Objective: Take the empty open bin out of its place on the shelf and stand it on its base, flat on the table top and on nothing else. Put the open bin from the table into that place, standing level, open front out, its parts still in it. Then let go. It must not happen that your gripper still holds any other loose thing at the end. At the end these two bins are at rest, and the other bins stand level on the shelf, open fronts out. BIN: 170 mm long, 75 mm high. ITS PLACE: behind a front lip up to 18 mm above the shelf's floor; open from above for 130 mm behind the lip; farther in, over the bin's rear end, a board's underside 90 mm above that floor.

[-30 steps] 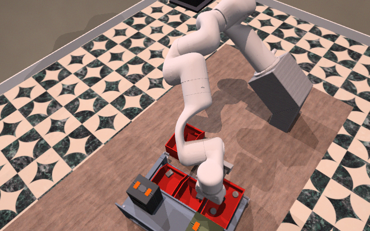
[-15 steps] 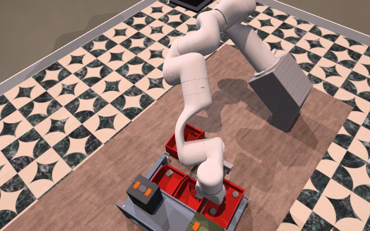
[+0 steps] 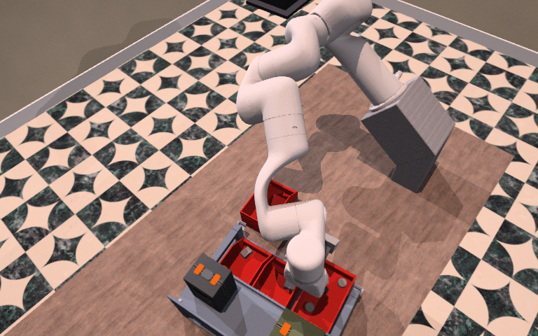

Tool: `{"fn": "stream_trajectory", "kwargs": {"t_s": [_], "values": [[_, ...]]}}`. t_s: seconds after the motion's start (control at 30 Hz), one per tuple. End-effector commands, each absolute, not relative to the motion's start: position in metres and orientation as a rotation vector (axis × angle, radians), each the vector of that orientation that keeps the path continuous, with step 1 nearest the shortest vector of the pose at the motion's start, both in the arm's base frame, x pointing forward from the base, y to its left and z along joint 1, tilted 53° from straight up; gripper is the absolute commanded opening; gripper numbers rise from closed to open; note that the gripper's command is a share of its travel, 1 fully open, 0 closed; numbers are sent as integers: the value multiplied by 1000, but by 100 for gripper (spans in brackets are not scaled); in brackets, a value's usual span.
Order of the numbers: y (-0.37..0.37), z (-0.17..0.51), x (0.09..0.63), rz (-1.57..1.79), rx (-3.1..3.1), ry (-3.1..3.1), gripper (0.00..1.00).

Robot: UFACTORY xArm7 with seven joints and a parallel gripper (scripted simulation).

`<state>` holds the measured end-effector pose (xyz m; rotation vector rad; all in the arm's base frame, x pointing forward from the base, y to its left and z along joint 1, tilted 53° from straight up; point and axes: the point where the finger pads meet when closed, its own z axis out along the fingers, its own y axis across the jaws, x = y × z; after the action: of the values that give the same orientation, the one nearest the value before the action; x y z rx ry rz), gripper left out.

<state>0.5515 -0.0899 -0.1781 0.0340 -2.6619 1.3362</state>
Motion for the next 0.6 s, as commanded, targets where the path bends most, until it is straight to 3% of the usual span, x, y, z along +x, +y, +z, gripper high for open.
{"fn": "stream_trajectory", "kwargs": {"t_s": [0.0, 0.57], "values": [[-87, -177, 553, 1334, 37, -2668, 10], [-85, -175, 553, 1334, 37, -2668, 10]]}}
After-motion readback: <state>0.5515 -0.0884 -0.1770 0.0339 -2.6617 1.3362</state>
